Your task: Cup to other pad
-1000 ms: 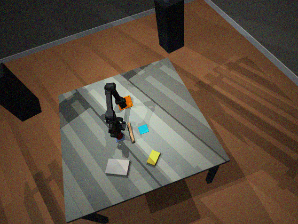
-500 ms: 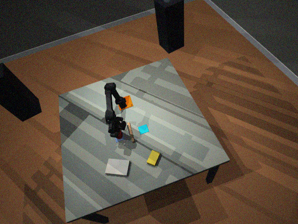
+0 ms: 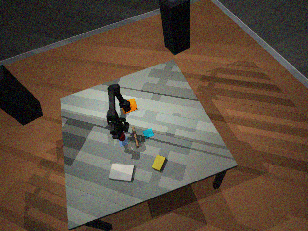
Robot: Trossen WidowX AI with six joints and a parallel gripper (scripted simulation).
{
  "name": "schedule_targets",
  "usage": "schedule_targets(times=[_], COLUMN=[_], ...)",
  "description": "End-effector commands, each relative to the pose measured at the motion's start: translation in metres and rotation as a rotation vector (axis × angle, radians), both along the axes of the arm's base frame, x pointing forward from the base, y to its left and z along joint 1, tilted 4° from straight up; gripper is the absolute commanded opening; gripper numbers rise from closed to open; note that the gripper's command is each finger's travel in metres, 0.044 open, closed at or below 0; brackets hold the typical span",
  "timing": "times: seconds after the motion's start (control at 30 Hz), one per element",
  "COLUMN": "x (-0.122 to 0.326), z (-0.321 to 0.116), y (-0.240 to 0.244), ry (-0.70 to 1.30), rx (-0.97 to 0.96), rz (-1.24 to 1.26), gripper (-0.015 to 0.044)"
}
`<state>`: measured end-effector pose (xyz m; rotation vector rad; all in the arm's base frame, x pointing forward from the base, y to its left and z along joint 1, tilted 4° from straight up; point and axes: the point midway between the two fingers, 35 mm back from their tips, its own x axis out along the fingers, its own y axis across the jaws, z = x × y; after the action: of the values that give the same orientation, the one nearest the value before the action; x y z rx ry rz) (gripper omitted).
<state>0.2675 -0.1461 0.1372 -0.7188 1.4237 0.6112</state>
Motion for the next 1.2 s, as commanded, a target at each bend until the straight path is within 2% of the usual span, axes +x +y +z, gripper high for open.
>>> schedule_targets(times=[0.0, 0.7, 1.17], x=[-0.001, 0.0, 0.007], z=[0.01, 0.007, 0.007], y=[0.001, 0.003, 0.028], ry=[-0.004, -0.004, -0.005], rx=[-0.007, -0.002, -0.003], rz=[-0.003, 0.0, -0.002], gripper=[0.0, 0.0, 0.0])
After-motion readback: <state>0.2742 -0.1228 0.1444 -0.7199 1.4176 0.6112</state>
